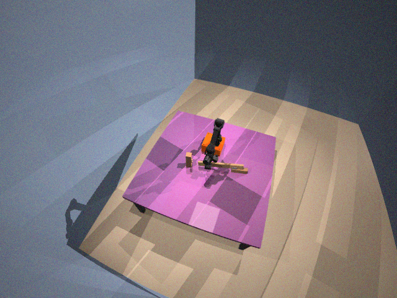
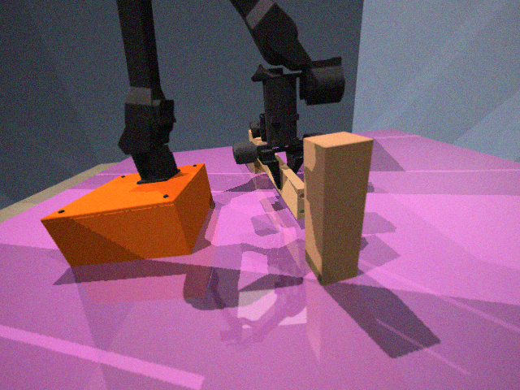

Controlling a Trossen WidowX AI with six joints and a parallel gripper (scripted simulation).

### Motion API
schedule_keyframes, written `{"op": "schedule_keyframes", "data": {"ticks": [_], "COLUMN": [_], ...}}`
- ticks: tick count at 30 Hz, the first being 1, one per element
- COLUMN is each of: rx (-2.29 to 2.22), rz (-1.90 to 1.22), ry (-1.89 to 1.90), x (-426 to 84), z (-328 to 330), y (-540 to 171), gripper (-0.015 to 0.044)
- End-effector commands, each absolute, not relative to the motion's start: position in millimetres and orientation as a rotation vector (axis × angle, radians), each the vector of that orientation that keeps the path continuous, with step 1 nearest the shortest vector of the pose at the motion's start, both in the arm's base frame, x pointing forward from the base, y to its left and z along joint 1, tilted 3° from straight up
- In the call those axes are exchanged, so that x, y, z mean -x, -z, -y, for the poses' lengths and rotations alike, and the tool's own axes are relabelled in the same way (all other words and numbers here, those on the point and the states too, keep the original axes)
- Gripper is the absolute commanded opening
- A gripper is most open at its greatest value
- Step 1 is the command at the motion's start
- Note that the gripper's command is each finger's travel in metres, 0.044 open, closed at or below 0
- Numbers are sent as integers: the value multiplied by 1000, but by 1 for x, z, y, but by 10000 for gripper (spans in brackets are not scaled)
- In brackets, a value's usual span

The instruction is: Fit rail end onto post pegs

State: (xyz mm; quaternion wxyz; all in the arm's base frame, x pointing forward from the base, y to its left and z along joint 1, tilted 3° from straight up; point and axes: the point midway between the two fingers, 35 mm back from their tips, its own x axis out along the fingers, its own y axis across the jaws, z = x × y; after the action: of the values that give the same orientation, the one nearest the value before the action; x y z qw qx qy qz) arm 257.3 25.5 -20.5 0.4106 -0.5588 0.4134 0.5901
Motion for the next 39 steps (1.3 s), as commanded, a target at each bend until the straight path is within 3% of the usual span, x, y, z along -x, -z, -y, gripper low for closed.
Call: {"op": "schedule_keyframes", "data": {"ticks": [1,39], "rx": [1409,1409], "rz": [-1025,-1025], "ry": [-1475,-1475], "x": [-261,-263], "z": [-27,-27], "y": [15,-5], "gripper": [0,0]}}
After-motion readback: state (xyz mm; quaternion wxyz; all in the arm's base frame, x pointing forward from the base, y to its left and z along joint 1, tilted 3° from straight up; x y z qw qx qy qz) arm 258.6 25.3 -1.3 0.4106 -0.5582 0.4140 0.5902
